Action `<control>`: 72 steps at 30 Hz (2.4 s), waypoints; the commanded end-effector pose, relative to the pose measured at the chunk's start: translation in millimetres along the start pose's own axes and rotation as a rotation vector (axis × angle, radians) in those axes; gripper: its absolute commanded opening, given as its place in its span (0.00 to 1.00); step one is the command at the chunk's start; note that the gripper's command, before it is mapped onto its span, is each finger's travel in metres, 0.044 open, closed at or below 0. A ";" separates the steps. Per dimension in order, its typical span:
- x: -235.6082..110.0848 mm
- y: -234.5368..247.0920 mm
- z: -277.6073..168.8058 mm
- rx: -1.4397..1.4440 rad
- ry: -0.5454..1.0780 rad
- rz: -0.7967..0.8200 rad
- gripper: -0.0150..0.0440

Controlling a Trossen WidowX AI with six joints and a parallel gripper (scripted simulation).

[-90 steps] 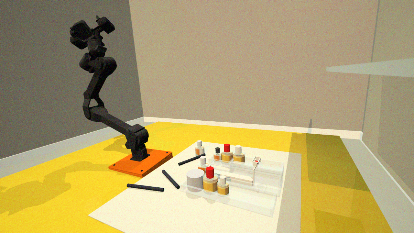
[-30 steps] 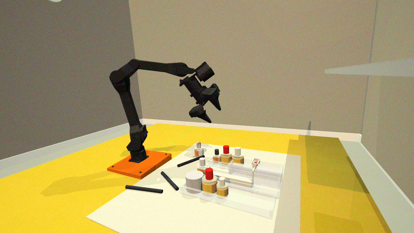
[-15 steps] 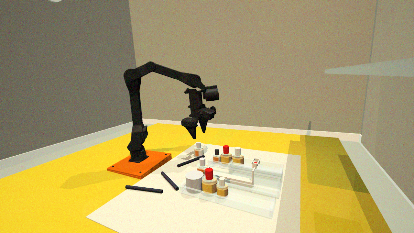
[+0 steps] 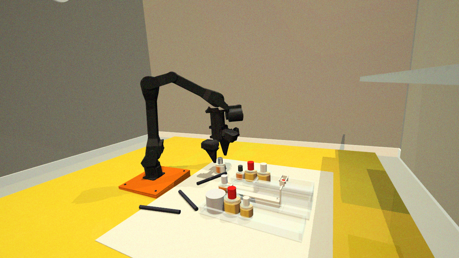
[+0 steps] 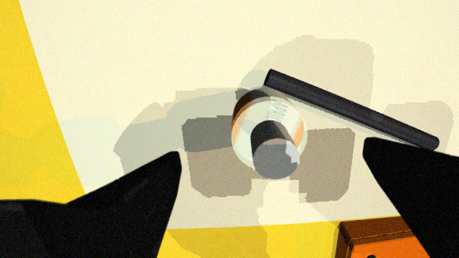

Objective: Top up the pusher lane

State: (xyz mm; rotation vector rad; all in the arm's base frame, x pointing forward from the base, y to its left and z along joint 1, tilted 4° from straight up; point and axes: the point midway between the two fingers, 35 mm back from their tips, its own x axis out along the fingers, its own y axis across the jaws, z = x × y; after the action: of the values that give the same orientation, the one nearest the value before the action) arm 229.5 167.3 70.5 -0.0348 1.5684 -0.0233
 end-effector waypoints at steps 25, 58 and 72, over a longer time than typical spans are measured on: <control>38.4 -1.7 -0.8 -0.004 0.005 -0.010 0.87; -40.2 5.2 8.4 -0.007 0.005 -0.008 0.25; -62.4 -16.7 19.6 -0.002 0.003 -0.010 0.25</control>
State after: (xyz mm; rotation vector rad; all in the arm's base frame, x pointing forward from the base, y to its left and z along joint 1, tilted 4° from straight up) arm 242.9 164.0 136.1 -0.0417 1.5741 -0.0251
